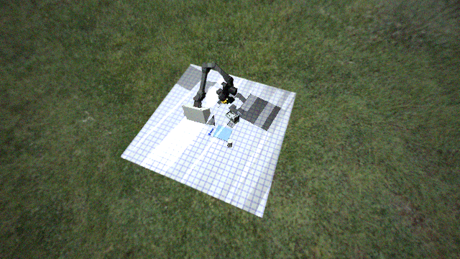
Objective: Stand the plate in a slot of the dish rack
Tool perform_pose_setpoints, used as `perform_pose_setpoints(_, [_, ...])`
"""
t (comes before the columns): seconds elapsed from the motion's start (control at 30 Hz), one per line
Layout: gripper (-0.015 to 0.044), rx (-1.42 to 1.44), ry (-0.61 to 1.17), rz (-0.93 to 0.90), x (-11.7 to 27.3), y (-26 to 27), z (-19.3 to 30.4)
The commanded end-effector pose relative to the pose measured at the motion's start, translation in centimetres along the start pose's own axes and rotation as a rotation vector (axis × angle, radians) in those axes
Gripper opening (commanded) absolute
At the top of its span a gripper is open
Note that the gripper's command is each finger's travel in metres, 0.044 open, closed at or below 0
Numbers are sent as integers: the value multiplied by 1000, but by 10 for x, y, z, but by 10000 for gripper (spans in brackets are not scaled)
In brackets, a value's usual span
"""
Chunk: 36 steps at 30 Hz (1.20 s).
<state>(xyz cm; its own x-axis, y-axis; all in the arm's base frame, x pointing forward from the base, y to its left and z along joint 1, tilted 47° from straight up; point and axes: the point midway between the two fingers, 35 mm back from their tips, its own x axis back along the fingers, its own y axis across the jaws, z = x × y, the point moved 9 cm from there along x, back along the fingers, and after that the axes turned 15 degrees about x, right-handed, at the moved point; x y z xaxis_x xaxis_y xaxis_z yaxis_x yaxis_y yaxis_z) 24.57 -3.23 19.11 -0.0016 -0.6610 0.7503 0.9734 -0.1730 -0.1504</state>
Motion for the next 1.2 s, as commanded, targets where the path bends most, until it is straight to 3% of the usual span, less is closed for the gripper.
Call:
perform_pose_setpoints(0.0, [0, 39, -88, 28, -15, -1, 1])
perform_pose_setpoints(0.6, [0, 265, -486, 78, -75, -5, 9])
perform_pose_setpoints(1.17, [0, 498, -823, 8, -123, -16, 18])
